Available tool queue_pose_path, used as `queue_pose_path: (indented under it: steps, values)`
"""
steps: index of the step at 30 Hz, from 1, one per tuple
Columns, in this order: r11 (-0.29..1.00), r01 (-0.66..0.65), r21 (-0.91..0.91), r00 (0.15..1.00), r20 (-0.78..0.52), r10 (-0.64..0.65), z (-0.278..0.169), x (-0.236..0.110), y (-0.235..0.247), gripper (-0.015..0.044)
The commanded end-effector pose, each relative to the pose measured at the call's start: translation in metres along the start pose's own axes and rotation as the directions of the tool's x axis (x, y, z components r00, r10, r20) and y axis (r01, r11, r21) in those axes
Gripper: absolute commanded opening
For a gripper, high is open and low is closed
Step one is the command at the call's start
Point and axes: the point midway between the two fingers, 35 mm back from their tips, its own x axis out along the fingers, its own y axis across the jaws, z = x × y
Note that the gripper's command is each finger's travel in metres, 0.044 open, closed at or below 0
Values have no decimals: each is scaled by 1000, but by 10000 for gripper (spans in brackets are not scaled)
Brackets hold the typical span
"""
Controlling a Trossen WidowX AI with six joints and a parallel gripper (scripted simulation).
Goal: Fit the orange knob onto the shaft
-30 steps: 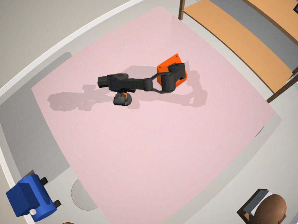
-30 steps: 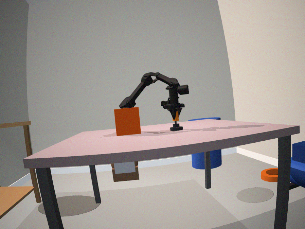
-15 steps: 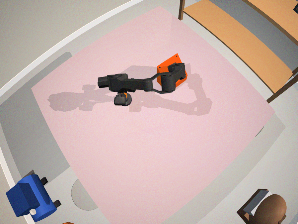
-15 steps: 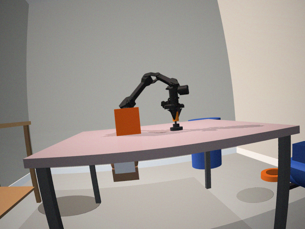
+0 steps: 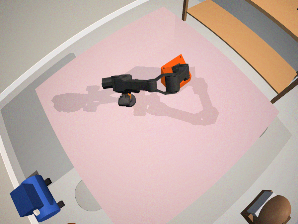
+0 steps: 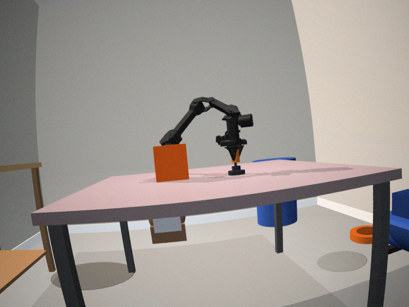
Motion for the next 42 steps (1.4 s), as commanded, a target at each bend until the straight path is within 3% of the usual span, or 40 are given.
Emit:
queue_pose_path:
  steps: [1,10,15,20,25,31,36,42]
  values:
    - [1000,2,-7,1000,0,-2,0,1,0,0]
    - [999,1,40,1000,0,-1,0,-5,-2,0]
    - [966,1,259,1000,0,-1,0,-5,-2,0]
    - [828,1,561,1000,0,-1,0,-3,-2,0]
    - [590,1,807,1000,0,-1,0,-1,-1,0]
    - [213,1,977,1000,0,-1,0,0,1,0]
    - [-133,0,991,1000,0,-1,0,0,3,0]
    - [-525,0,851,1000,0,-1,0,-1,3,0]
